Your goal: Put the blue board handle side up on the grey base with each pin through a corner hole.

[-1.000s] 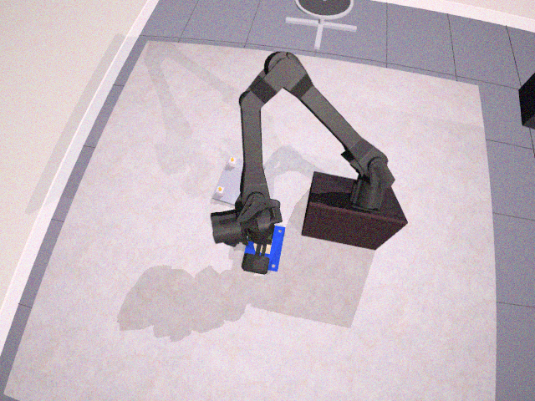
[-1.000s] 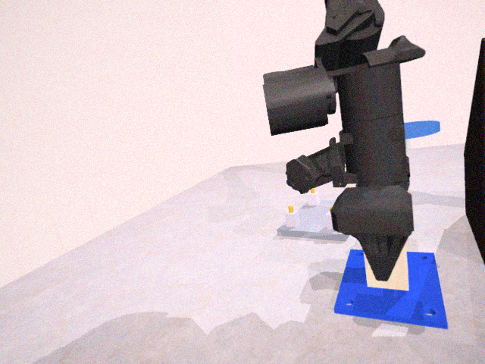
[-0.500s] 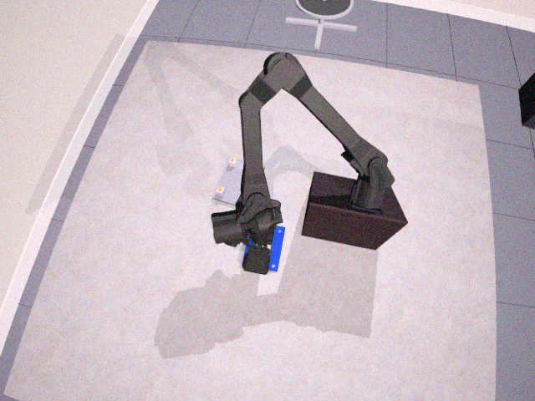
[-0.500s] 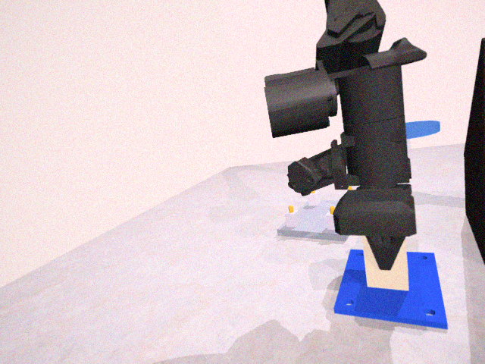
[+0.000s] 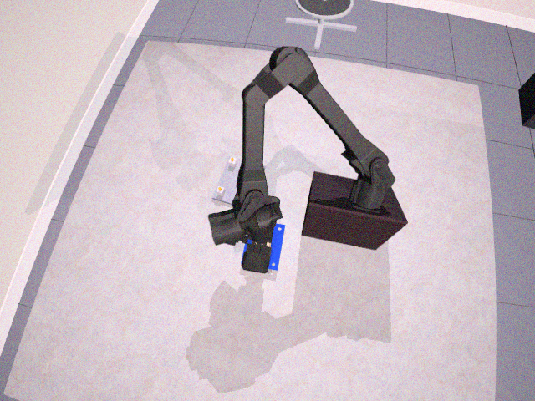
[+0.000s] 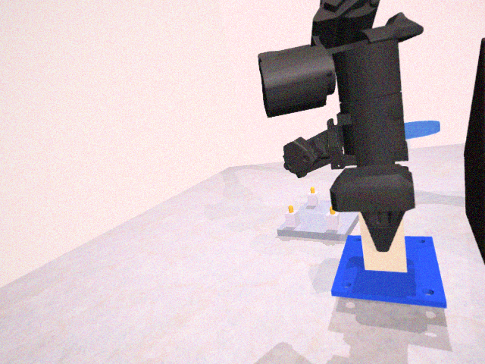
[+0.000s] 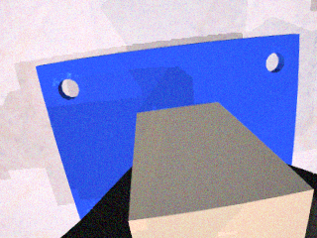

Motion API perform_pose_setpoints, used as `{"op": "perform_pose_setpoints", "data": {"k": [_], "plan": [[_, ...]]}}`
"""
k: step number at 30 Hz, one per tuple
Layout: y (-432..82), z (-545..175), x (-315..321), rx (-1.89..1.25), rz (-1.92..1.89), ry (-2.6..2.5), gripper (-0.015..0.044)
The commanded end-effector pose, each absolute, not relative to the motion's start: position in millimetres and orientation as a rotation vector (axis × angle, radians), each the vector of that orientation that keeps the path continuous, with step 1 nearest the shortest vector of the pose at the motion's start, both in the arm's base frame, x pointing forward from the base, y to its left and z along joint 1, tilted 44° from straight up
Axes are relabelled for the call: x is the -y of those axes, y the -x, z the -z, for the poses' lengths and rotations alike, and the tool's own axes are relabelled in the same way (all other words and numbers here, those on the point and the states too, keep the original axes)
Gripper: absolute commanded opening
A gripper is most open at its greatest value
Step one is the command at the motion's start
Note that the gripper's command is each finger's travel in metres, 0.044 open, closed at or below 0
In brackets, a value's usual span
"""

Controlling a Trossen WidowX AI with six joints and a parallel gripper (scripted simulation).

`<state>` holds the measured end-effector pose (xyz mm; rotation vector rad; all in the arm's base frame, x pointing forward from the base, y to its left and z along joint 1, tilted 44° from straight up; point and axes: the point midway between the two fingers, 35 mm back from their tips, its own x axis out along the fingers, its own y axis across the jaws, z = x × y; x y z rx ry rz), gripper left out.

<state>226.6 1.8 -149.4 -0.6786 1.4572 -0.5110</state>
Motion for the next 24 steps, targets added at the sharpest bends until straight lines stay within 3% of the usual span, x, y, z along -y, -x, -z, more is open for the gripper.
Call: {"op": "perform_pose_setpoints", "data": {"k": [1,24], "plan": [[-228,143,-10,-1.454,0.51,0.668,0.0],[-221,102,-47,-1.454,0.513,0.668,0.0]]}}
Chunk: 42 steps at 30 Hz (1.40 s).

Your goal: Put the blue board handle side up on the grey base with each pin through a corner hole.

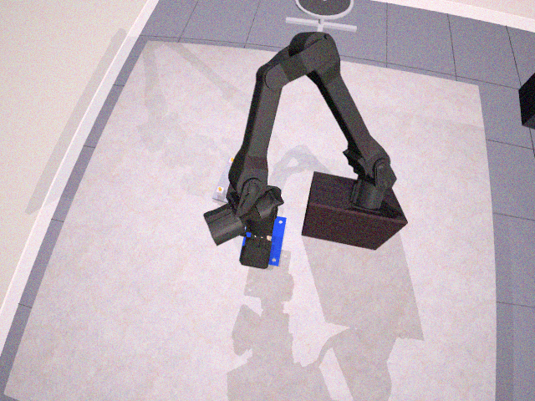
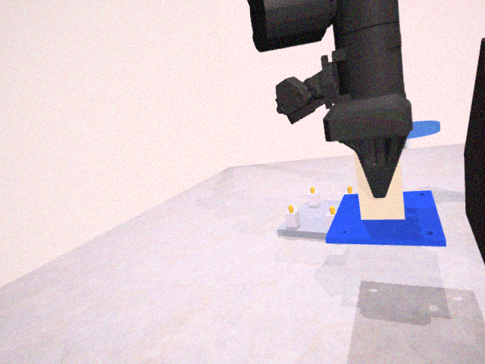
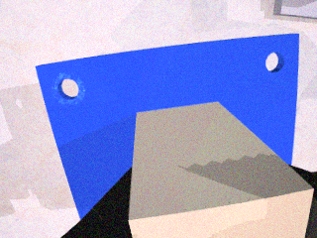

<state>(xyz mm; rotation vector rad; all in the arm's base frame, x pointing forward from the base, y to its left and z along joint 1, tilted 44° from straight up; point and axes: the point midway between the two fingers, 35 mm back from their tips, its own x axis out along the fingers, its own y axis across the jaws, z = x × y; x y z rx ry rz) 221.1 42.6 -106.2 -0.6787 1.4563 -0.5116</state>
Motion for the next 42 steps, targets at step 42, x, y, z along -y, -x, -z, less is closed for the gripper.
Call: {"op": "perform_pose_setpoints", "data": {"k": [42], "plan": [[-285,60,-18,-1.439,0.525,0.609,0.0]]}}
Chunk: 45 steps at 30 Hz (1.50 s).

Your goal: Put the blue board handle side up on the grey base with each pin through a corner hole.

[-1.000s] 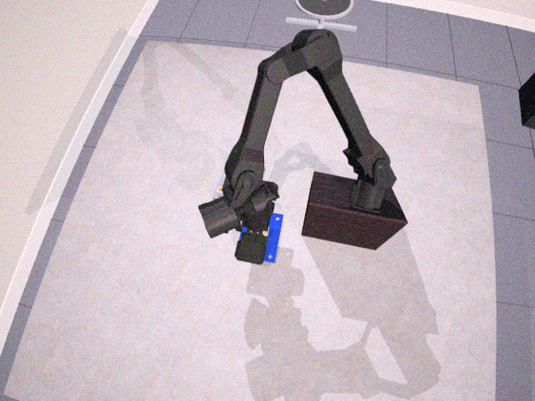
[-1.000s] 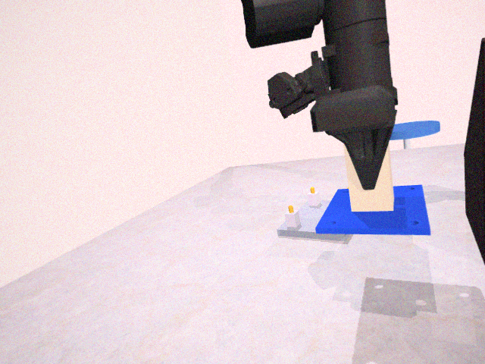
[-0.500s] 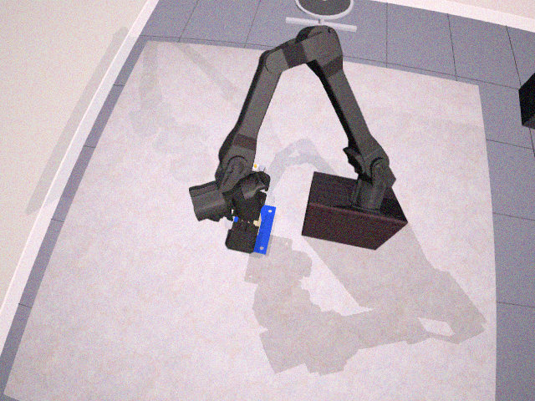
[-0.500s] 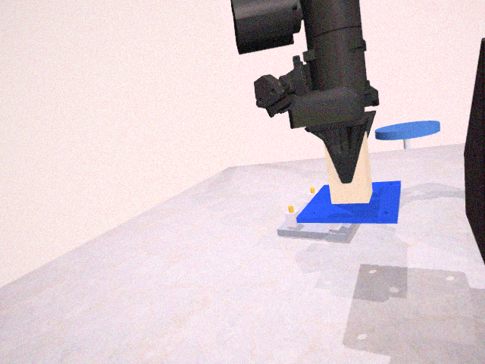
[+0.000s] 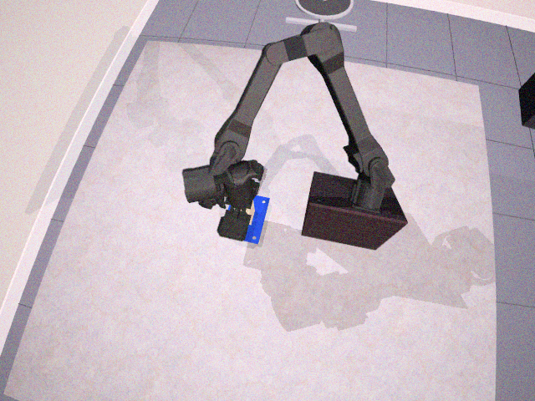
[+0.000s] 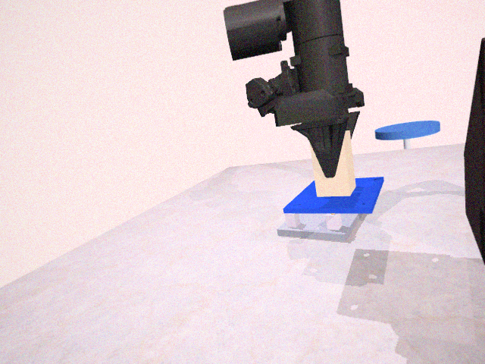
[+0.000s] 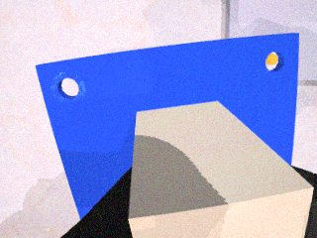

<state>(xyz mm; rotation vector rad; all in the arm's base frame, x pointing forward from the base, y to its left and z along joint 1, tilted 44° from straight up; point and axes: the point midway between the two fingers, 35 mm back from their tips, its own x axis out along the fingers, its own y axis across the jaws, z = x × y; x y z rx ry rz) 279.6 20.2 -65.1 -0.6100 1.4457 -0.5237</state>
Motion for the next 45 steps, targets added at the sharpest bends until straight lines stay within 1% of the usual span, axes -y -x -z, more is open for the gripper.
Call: {"op": "perform_pose_setpoints", "data": {"k": [1,45], "plan": [[-287,59,-16,-1.438,0.526,0.608,0.0],[-338,-4,49,-1.408,0.586,0.575,0.0]]}}
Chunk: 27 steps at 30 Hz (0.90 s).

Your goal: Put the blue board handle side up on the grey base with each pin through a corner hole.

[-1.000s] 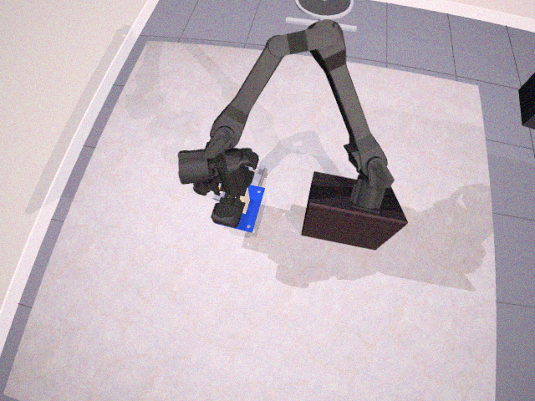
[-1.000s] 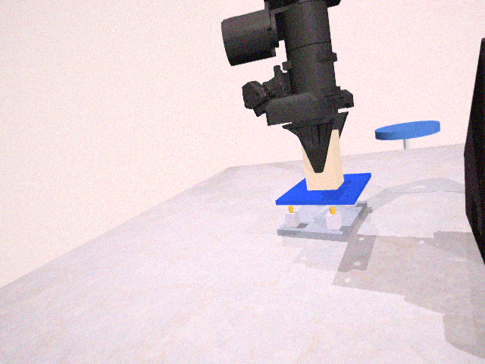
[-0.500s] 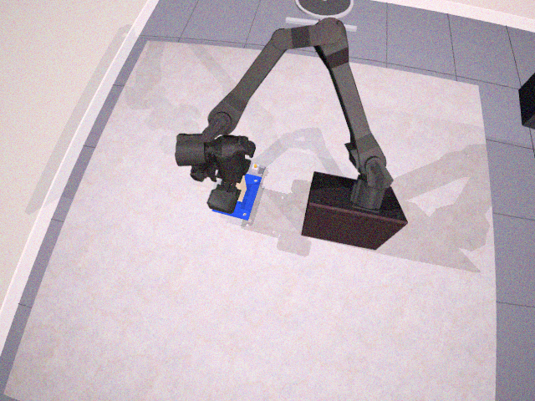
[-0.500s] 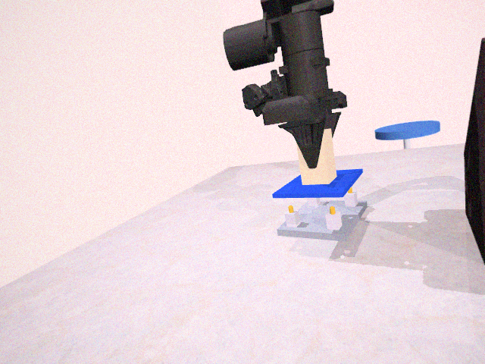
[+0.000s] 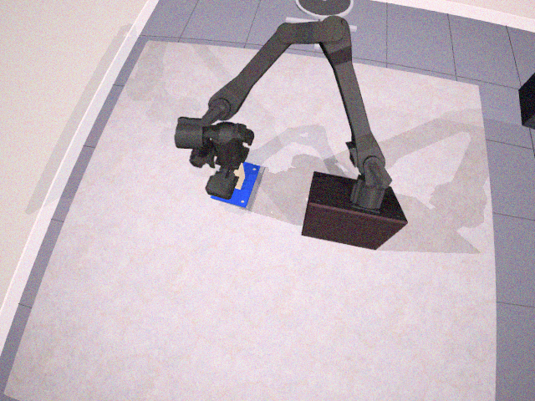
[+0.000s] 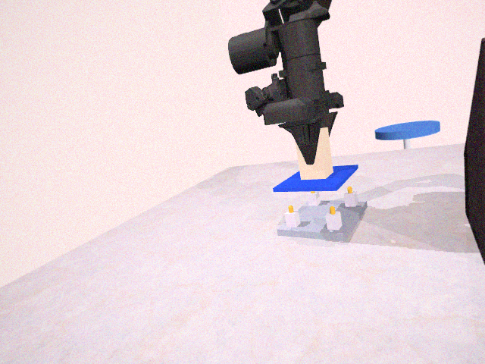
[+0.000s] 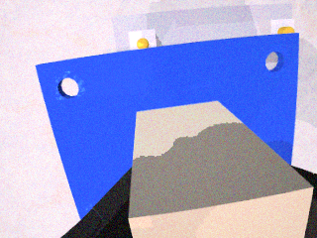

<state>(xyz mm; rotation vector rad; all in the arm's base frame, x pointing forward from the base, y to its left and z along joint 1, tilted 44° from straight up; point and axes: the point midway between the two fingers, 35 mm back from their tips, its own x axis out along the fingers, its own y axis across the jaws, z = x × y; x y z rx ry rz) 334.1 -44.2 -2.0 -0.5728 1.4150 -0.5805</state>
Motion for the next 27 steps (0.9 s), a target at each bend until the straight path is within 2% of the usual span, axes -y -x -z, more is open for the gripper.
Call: {"op": "perform_pose_setpoints", "data": {"k": [1,27], "plan": [[-338,-6,51,-1.407,0.588,0.575,0.0],[-344,-18,68,-1.405,0.607,0.567,0.0]]}}
